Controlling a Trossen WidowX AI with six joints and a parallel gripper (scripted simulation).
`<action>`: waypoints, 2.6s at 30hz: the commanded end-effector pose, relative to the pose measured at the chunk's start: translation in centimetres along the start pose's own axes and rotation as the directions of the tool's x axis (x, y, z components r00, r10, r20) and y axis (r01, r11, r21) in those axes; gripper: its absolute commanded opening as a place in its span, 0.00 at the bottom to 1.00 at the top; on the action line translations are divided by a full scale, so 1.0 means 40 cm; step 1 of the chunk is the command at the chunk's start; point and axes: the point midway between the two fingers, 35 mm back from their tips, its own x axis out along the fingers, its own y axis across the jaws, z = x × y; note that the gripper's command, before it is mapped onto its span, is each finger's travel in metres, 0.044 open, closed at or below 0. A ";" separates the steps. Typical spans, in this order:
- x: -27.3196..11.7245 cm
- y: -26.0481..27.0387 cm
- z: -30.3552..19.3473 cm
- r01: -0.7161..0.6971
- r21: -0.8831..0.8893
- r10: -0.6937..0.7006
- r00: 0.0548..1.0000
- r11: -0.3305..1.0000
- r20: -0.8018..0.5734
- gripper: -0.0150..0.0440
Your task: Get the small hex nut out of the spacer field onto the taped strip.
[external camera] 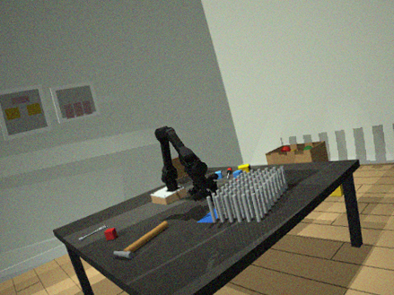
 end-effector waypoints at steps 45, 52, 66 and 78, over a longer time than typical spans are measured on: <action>-0.027 -0.003 0.074 0.004 -0.004 -0.004 1.000 1.000 0.000 0.25; -0.031 -0.003 0.085 0.004 -0.004 -0.004 1.000 1.000 0.000 0.25; -0.039 -0.003 0.108 0.004 -0.004 -0.004 1.000 1.000 0.001 0.25; -0.046 -0.003 0.128 0.003 -0.004 -0.003 1.000 1.000 0.001 0.25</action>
